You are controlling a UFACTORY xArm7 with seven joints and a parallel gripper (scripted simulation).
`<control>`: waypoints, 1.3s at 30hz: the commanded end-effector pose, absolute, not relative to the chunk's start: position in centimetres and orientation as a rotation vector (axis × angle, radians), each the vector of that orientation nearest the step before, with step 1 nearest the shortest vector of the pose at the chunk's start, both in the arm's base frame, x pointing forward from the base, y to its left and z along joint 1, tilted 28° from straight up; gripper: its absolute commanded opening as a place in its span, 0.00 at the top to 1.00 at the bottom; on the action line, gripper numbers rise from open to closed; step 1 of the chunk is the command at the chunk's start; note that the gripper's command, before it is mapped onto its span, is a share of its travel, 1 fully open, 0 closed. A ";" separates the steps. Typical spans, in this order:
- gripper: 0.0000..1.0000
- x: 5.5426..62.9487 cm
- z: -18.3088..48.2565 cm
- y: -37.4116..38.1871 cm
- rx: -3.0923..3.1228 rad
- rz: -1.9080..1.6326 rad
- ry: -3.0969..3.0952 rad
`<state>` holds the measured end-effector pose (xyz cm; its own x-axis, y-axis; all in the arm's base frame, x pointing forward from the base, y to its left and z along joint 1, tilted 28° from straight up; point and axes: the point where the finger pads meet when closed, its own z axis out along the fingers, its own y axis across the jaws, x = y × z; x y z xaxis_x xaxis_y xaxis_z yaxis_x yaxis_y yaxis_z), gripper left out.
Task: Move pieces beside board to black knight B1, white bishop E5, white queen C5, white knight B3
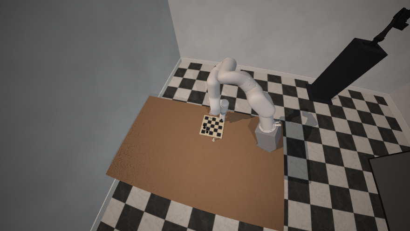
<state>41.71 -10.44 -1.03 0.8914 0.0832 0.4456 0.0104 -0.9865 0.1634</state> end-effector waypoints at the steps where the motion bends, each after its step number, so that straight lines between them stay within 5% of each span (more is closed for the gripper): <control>1: 1.00 41.8 -1.0 -10.4 2.901 0.696 0.072; 39: 1.00 42.0 -1.4 -10.5 2.901 0.696 0.072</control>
